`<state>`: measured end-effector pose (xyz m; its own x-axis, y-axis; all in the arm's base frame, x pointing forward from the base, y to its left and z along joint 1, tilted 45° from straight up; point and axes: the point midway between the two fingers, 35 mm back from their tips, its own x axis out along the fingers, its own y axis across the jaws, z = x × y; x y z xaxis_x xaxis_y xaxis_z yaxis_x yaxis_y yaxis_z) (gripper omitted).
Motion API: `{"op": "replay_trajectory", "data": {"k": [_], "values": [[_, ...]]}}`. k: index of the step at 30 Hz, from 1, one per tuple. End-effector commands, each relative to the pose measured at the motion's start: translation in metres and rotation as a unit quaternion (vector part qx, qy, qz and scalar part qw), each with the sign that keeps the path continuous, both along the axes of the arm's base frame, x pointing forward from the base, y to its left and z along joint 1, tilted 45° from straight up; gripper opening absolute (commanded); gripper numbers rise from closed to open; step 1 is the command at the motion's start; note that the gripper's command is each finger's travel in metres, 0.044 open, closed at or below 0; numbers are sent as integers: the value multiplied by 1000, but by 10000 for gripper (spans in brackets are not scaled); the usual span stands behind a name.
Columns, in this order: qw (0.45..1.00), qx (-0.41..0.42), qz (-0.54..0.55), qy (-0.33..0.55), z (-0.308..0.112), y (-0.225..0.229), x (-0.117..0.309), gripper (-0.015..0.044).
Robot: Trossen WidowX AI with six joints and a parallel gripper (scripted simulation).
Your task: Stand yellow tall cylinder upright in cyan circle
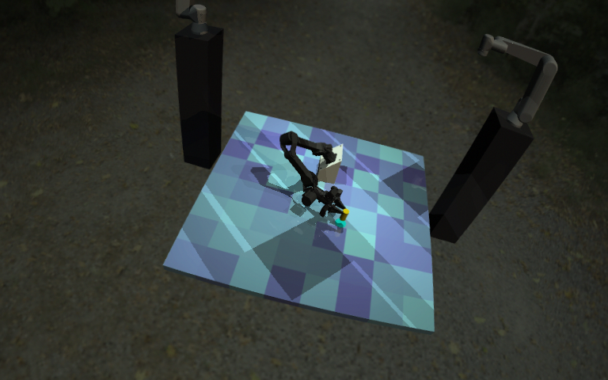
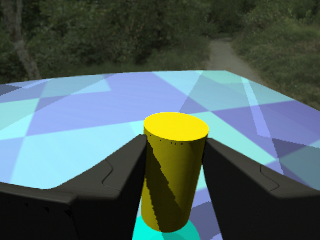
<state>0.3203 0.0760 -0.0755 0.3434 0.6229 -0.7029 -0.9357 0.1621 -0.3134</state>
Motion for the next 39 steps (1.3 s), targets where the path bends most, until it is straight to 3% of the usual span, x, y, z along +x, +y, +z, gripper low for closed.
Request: {"op": "replay_trajectory", "data": {"k": [1,20,31,39], "values": [[1000,3,3,-6,-9,-9,3,105],[1000,1,-2,1,-24,-26,6,105],[1000,1,-2,1,-24,-26,6,394],[1000,0,-1,0,-11,-14,6,400]]}}
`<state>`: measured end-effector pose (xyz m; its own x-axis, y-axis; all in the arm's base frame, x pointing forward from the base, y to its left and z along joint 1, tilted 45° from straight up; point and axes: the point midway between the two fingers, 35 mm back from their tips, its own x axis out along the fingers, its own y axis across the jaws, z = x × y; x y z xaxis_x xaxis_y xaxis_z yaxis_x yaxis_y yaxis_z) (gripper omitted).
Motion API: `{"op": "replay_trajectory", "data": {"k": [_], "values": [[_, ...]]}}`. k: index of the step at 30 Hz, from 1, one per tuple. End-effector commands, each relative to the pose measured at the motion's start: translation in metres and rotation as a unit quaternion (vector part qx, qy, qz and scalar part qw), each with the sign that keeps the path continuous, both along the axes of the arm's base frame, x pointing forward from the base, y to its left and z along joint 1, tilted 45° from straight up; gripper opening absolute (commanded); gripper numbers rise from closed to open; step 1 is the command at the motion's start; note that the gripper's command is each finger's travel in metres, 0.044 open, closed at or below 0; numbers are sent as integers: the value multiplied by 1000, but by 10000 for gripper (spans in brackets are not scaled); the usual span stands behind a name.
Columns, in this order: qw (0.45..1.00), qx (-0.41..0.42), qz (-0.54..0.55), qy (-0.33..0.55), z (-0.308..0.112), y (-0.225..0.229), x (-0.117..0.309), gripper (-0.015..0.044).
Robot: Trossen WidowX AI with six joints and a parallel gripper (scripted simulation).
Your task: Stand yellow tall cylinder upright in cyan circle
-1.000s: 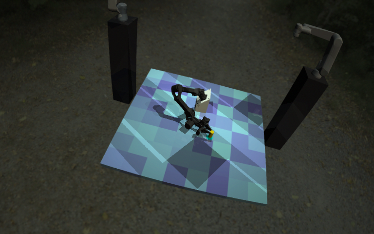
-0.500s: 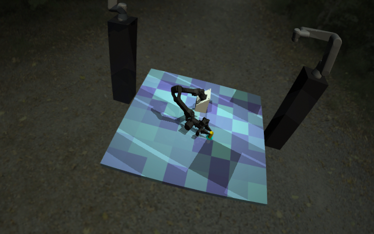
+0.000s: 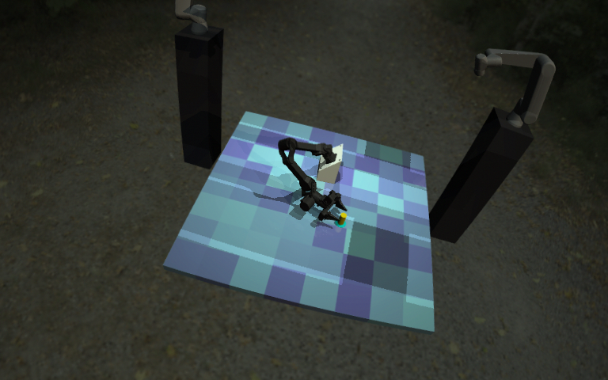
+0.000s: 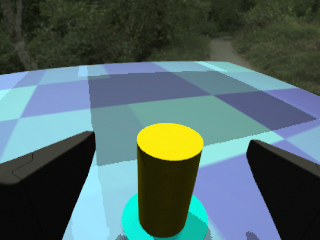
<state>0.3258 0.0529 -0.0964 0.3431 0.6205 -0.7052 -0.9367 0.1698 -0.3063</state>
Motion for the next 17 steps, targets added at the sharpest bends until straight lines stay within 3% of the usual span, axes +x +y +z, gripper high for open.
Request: {"op": "replay_trajectory", "data": {"k": [1,13,17], "values": [[1000,-1,4,-4,15,15,0,400],[1000,1,4,-6,56,59,-9,400],[992,-71,-38,93,33,69,-1,400]]}}
